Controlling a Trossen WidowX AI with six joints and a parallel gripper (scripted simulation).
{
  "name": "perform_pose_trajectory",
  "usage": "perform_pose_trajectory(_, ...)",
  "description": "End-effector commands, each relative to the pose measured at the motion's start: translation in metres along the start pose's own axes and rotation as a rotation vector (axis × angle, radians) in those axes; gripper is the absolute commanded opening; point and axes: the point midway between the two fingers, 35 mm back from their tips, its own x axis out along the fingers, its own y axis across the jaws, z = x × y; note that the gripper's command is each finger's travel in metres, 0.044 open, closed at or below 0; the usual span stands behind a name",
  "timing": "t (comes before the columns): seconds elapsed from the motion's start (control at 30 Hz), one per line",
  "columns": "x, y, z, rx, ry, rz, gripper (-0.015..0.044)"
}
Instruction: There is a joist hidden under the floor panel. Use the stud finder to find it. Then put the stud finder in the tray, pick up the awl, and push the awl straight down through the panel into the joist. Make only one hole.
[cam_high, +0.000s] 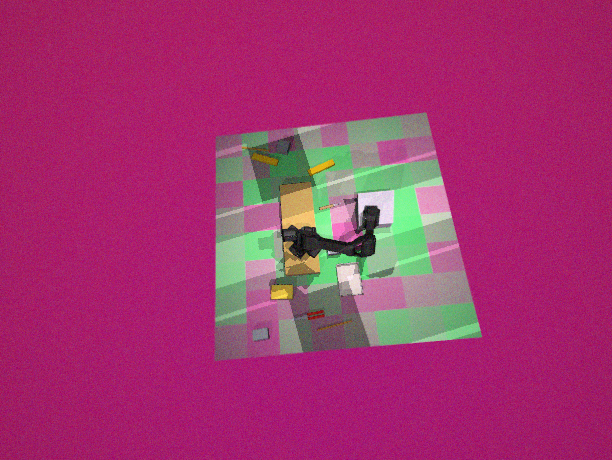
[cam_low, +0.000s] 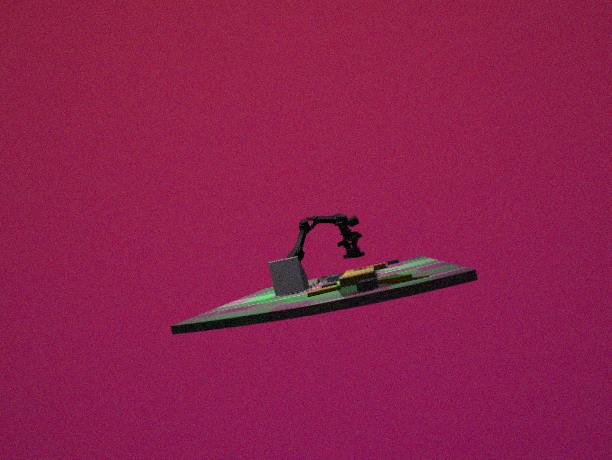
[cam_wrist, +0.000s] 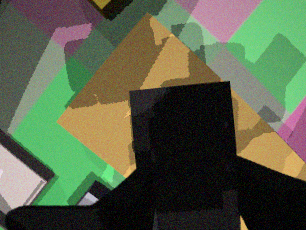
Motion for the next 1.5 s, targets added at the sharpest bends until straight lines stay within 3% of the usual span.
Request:
perform_pose_trajectory(0.0, -0.001, 0.027, 0.008, -0.069, -0.013, 0.014, 0.0000)
perform_pose_trajectory(0.67, -0.002, 0.155, 0.014, -0.387, -0.063, 0.119, 0.0000)
perform_pose_trajectory(1.47, -0.022, 0.274, -0.030, -0.721, -0.160, 0.277, 0.0000)
